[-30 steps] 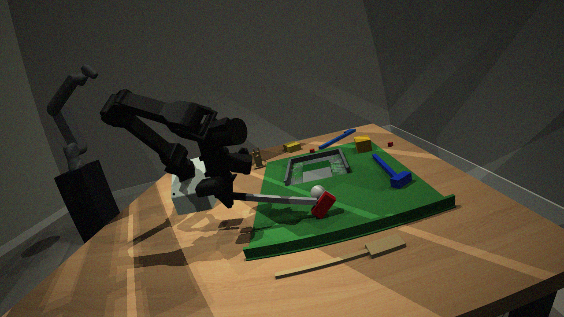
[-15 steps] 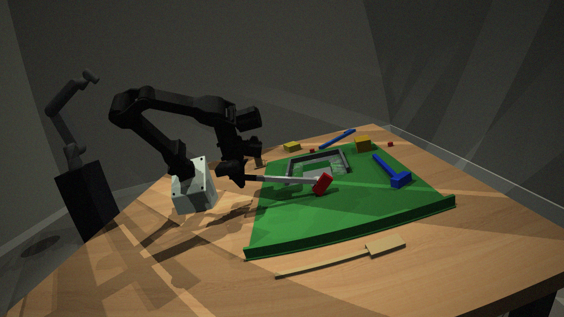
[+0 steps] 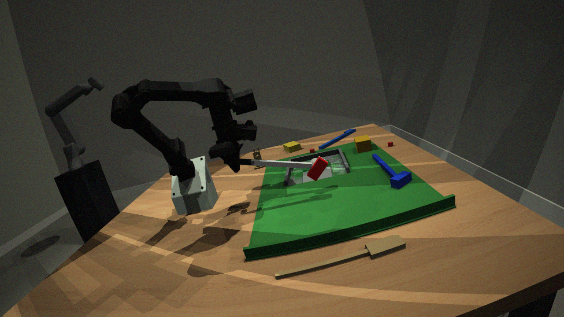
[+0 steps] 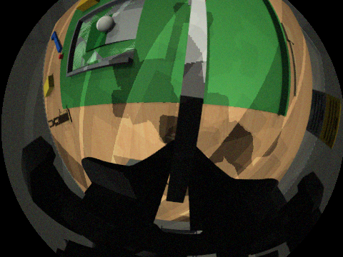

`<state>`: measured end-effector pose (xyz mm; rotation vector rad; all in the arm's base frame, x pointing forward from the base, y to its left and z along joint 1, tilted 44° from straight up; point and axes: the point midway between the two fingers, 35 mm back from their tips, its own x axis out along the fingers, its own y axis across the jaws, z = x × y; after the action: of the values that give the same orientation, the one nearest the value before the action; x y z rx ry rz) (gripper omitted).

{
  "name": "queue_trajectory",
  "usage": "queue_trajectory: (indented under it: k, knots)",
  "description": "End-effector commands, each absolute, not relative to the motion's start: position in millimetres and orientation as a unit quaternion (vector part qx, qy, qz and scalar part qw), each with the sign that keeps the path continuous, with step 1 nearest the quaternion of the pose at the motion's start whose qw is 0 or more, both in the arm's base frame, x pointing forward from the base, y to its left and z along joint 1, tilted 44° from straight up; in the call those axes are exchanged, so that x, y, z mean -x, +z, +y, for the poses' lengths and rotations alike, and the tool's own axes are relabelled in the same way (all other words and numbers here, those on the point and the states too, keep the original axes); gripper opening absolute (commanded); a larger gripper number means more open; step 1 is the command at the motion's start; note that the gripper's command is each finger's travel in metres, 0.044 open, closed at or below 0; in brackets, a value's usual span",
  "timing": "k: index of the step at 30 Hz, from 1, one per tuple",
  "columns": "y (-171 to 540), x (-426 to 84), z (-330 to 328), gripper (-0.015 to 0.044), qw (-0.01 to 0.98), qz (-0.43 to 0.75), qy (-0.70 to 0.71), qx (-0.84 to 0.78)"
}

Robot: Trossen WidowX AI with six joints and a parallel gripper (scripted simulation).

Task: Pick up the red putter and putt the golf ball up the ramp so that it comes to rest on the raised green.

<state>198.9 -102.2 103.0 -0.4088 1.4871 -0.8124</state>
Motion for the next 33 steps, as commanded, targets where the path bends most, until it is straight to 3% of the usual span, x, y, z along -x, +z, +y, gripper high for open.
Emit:
queue_trajectory:
  k: [1, 33]
  knots:
    - [113.1, -201.7, -93.4, 0.0000, 0.647, 0.650, -0.358, 0.177]
    - [105.8, -199.5, -99.6, 0.0000, 0.644, 0.652, -0.356, 0.180]
